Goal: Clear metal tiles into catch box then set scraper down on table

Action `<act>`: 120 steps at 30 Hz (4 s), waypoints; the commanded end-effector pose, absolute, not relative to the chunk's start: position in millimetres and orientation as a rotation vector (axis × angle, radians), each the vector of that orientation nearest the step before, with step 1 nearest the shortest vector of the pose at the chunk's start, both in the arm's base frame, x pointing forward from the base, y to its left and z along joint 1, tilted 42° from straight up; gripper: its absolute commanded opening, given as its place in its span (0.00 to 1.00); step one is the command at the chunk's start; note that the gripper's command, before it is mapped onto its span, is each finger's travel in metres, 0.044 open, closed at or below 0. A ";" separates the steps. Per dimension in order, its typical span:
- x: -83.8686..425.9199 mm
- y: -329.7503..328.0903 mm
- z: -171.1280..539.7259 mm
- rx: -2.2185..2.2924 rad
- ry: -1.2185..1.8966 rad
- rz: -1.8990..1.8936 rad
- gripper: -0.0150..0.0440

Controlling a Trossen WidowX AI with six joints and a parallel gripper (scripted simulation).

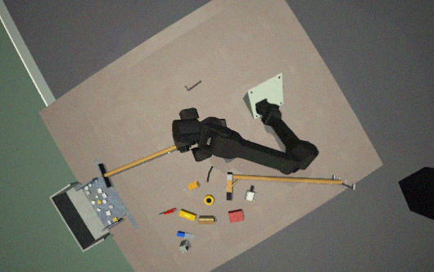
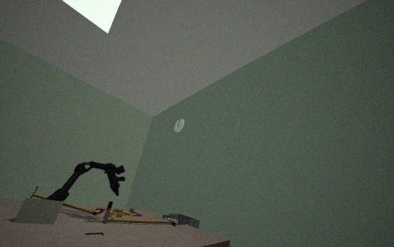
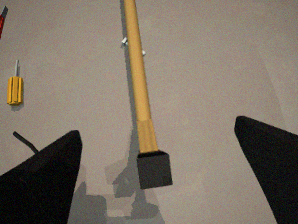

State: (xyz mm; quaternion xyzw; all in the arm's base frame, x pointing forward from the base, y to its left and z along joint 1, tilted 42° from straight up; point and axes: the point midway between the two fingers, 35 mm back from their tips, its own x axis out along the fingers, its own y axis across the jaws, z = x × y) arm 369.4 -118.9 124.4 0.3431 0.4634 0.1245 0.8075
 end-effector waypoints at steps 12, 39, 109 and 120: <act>330.5 -112.4 126.6 0.718 0.939 0.273 1.00; 308.9 -79.4 95.6 0.709 0.913 0.275 1.00; 354.9 -40.8 51.4 0.707 0.908 0.283 0.40; 355.3 -40.9 53.7 0.709 0.911 0.286 0.25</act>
